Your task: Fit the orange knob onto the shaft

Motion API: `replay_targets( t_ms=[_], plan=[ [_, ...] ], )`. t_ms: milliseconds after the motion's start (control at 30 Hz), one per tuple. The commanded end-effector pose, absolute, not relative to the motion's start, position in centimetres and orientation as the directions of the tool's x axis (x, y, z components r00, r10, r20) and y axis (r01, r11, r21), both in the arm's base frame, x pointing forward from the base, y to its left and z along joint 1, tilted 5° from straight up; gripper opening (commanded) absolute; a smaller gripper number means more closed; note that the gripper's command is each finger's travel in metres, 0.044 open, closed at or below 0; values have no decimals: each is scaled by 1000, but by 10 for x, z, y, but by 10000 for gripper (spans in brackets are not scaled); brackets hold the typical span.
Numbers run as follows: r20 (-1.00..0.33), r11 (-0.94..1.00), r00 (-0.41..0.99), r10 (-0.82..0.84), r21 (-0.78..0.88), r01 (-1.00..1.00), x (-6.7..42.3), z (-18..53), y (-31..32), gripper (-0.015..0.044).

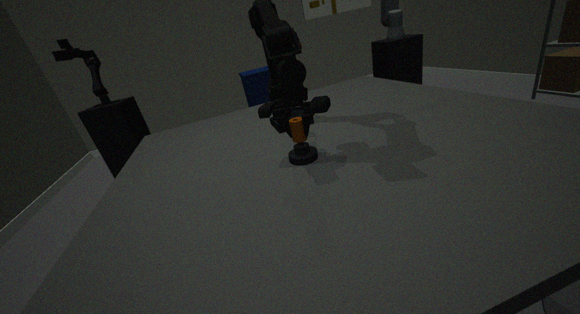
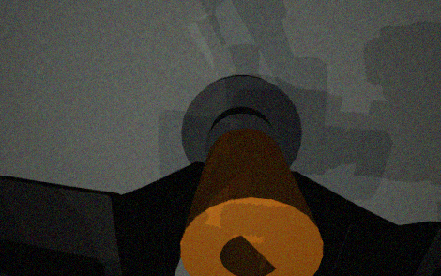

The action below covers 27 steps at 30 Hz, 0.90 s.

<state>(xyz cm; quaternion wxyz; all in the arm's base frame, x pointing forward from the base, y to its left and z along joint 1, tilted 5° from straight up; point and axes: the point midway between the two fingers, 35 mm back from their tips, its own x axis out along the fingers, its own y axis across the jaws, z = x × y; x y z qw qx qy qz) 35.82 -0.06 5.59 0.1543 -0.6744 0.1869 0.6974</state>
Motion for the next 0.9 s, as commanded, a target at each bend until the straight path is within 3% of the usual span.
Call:
replay_targets(
  t_ms=[0,867],
  plan=[
    [-998,-885,-41,-40,54,-463,359,55,-1,0],
    [-998,-896,-41,-40,54,-440,351,60,-1,0]
  ],
)
